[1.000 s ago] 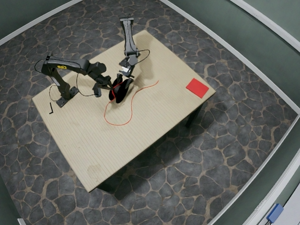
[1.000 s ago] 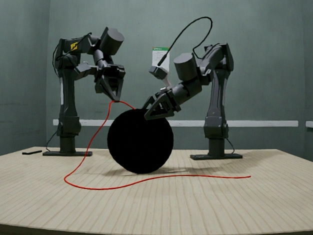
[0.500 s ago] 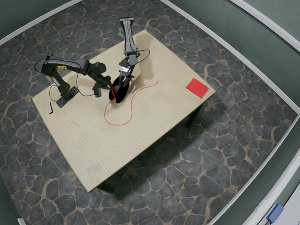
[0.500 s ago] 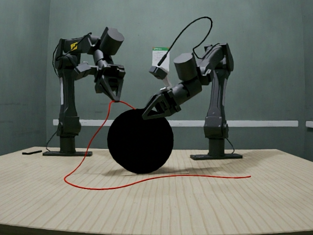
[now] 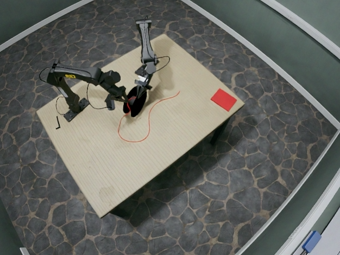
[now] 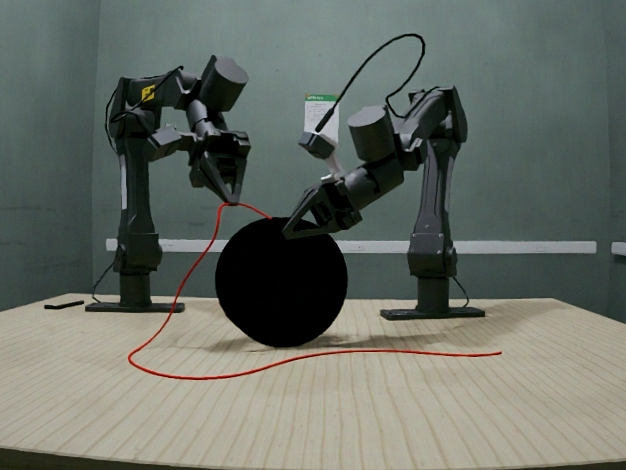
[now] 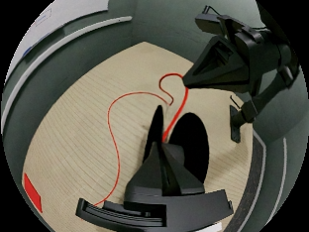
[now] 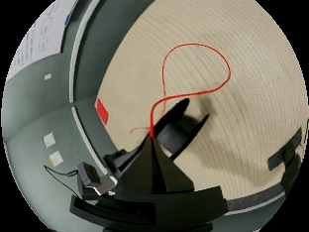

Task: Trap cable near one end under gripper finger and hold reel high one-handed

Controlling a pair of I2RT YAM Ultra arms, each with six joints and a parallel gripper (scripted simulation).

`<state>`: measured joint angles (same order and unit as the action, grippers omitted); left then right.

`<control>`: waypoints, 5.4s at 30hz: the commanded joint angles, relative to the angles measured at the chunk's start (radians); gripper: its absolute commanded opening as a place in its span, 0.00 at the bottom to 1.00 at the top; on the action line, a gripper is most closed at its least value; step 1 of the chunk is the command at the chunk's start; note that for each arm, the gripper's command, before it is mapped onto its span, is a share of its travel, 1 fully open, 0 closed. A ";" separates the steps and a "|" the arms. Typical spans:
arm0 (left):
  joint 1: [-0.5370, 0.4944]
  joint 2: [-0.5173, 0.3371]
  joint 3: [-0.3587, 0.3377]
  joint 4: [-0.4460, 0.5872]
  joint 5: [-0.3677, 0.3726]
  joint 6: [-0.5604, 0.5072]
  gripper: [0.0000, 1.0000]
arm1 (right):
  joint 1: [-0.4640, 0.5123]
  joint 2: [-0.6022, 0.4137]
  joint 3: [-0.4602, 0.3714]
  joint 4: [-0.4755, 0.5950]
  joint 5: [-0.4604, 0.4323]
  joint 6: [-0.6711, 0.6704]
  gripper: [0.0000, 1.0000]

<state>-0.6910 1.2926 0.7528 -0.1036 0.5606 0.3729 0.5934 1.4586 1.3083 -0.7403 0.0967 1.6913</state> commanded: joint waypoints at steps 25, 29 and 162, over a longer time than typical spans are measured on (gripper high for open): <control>0.010 -0.027 0.019 -0.015 0.010 0.000 0.00 | 0.005 -0.022 -0.021 0.004 0.013 0.004 0.26; 0.010 -0.027 0.019 -0.015 0.010 0.000 0.00 | 0.005 -0.025 -0.007 -0.001 0.013 0.003 0.30; 0.011 -0.036 0.414 -0.402 0.011 0.002 0.00 | -0.517 -0.315 -0.120 0.440 -0.109 -1.278 0.30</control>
<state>-0.6910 1.2552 1.1221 -0.5259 0.5575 0.3729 0.0902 1.1824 1.2091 -0.3782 -0.0280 0.5205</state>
